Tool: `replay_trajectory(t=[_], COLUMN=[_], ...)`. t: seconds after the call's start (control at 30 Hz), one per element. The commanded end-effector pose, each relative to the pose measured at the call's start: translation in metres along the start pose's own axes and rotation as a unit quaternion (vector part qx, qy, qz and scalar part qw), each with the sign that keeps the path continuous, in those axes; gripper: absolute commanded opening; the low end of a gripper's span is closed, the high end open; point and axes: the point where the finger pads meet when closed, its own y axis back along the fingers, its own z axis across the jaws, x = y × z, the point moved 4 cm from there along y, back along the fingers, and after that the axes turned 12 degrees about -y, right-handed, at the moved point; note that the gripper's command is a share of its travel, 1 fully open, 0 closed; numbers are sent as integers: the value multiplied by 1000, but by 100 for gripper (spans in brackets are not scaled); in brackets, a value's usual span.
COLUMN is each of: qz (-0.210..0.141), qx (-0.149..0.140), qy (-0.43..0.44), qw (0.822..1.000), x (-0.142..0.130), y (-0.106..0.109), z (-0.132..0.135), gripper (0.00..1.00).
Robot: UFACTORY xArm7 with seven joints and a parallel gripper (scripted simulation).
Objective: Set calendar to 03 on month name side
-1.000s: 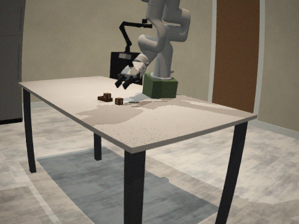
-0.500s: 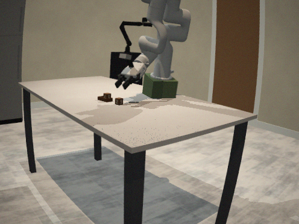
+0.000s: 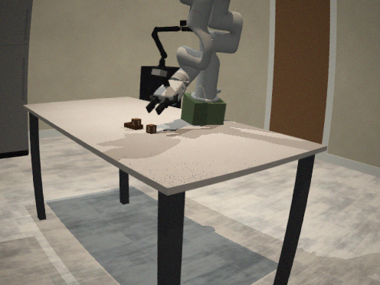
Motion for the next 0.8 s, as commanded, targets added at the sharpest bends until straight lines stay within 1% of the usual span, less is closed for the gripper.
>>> replay_trajectory(t=[0.0,0.23,0.77], qz=[1,1,1], qx=[0,0,0], qy=[0,0,0], qw=[1000,1000,1000], x=[-2,-6,-26], y=[-2,-5,-19], z=[1,1,6], gripper=[47,47,47])
